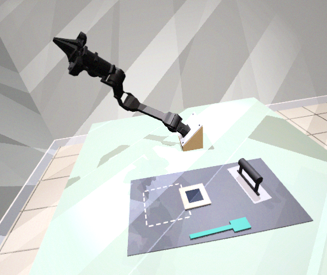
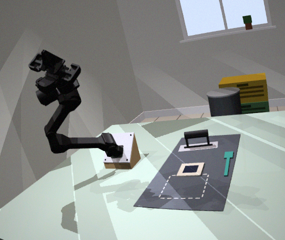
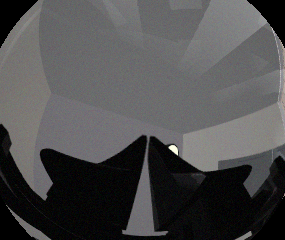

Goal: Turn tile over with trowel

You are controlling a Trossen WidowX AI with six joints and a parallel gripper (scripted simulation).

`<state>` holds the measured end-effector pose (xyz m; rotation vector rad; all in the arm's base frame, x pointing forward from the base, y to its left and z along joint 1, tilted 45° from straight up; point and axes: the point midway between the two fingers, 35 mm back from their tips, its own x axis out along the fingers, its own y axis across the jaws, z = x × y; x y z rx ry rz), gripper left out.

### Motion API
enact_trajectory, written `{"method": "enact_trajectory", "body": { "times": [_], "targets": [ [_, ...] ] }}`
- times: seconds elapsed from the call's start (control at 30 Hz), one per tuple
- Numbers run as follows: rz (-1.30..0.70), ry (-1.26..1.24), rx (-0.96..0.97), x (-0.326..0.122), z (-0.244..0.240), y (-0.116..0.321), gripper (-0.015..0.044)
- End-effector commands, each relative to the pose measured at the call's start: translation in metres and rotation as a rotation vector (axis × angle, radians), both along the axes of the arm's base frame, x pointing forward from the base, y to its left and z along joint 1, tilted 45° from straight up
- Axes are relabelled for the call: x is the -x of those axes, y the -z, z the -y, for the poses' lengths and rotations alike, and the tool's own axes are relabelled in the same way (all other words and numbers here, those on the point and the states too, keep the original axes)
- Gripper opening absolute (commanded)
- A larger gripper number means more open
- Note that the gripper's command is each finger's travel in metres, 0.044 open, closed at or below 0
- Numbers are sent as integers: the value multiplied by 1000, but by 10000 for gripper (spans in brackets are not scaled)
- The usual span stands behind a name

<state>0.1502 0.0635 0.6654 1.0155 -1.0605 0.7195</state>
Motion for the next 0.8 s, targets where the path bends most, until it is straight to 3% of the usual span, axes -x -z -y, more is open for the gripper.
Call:
{"method": "enact_trajectory", "body": {
  "times": [0.0,0.27,0.47,0.6,0.77],
  "targets": [
    [0,0,0,0,0,0,0],
    [0,0,0,0,0,0,0],
    [-4,2,2,-1,0,0,153],
    [-85,52,36,-29,-10,12,258],
    [-191,75,86,-65,-26,25,270]
  ]
}}
